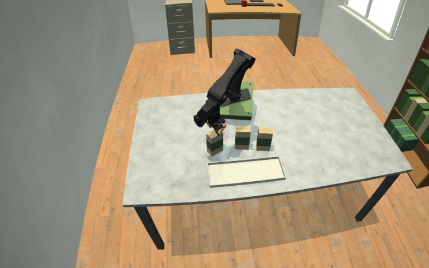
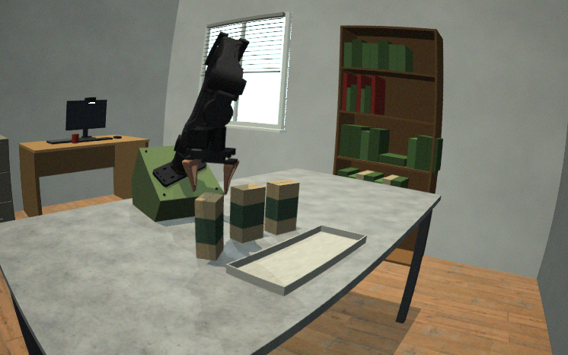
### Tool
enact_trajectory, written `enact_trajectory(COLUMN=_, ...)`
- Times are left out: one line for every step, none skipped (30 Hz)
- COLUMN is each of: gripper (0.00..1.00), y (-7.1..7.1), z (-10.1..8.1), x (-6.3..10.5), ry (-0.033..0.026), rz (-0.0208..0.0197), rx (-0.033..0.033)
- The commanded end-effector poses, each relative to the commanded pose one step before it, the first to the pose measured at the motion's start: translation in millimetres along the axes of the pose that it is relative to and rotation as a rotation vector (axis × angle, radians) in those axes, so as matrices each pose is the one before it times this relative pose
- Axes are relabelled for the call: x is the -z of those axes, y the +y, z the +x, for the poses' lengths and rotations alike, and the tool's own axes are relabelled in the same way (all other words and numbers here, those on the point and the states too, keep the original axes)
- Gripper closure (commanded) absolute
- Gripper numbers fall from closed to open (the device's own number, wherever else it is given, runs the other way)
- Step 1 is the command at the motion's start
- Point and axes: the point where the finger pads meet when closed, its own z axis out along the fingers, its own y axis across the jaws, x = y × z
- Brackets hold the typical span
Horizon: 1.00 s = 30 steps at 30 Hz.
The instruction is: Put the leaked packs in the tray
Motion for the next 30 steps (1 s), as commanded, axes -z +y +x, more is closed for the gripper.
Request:
enact_trajectory(gripper=0.23, y=4.35, z=-15.10, x=12.42, ry=-0.06125, rz=-0.00821, rx=0.00922)
enact_trajectory(gripper=0.23, y=0.00, z=0.00, x=0.00, ry=0.00000, rz=0.00000, rx=0.00000)
enact_trajectory(gripper=0.23, y=0.00, z=0.00, x=0.00, ry=0.00000, rz=0.00000, rx=0.00000)
enact_trajectory(gripper=0.23, y=0.00, z=0.00, x=0.00, ry=0.00000, rz=0.00000, rx=0.00000)
enact_trajectory(gripper=0.23, y=0.00, z=0.00, x=0.00, ry=0.00000, rz=0.00000, rx=0.00000)
enact_trajectory(gripper=0.23, y=0.00, z=0.00, x=0.00, ry=0.00000, rz=0.00000, rx=0.00000)
enact_trajectory(gripper=0.23, y=0.00, z=0.00, x=0.00, ry=0.00000, rz=0.00000, rx=0.00000)
enact_trajectory(gripper=0.23, y=0.00, z=0.00, x=0.00, ry=0.00000, rz=0.00000, rx=0.00000)
enact_trajectory(gripper=0.23, y=0.01, z=-0.04, x=-0.03, ry=-0.00011, rz=-0.00005, rx=0.00001)
enact_trajectory(gripper=0.23, y=0.08, z=-0.28, x=-0.19, ry=-0.00074, rz=-0.00032, rx=0.00003)
enact_trajectory(gripper=0.23, y=0.29, z=-0.66, x=-0.50, ry=-0.00174, rz=-0.00097, rx=0.00037)
enact_trajectory(gripper=0.23, y=0.25, z=0.18, x=-0.98, ry=0.00220, rz=-0.00010, rx=-0.00002)
enact_trajectory(gripper=0.23, y=0.29, z=0.50, x=-1.51, ry=0.00425, rz=0.00022, rx=-0.00029)
enact_trajectory(gripper=0.23, y=0.00, z=0.00, x=0.00, ry=0.00000, rz=0.00000, rx=0.00000)
enact_trajectory(gripper=0.23, y=0.00, z=0.00, x=0.00, ry=0.00000, rz=0.00000, rx=0.00000)
enact_trajectory(gripper=0.23, y=0.41, z=0.71, x=-2.11, ry=0.00592, rz=0.00034, rx=-0.00039)
enact_trajectory(gripper=0.23, y=0.53, z=0.94, x=-2.75, ry=0.00771, rz=0.00050, rx=-0.00049)
enact_trajectory(gripper=0.23, y=-0.84, z=3.72, x=-4.59, ry=0.01457, rz=0.00293, rx=-0.00024)
enact_trajectory(gripper=0.23, y=-5.01, z=7.70, x=-7.39, ry=0.02411, rz=0.01022, rx=-0.00667)
enact_trajectory(gripper=0.23, y=-1.21, z=1.76, x=-2.97, ry=0.00549, rz=0.00249, rx=-0.00169)
enact_trajectory(gripper=0.23, y=0.00, z=0.03, x=-1.76, ry=-0.00002, rz=0.00003, rx=0.00002)
enact_trajectory(gripper=0.23, y=0.00, z=0.03, x=-1.94, ry=-0.00003, rz=0.00004, rx=0.00002)
enact_trajectory(gripper=0.23, y=0.00, z=0.03, x=-2.10, ry=-0.00003, rz=0.00004, rx=0.00002)
enact_trajectory(gripper=0.23, y=0.00, z=0.04, x=-2.23, ry=-0.00003, rz=0.00004, rx=0.00002)
enact_trajectory(gripper=0.23, y=0.00, z=0.03, x=-2.34, ry=-0.00003, rz=0.00004, rx=0.00003)
enact_trajectory(gripper=0.23, y=0.00, z=0.04, x=-2.42, ry=-0.00003, rz=0.00004, rx=0.00003)
enact_trajectory(gripper=0.23, y=0.00, z=0.04, x=-2.46, ry=-0.00003, rz=0.00005, rx=0.00003)
enact_trajectory(gripper=0.23, y=0.00, z=0.04, x=-2.48, ry=-0.00003, rz=0.00005, rx=0.00003)
enact_trajectory(gripper=0.23, y=0.00, z=0.04, x=-2.46, ry=-0.00003, rz=0.00004, rx=0.00003)
enact_trajectory(gripper=0.23, y=0.00, z=0.03, x=-2.41, ry=-0.00003, rz=0.00004, rx=0.00002)
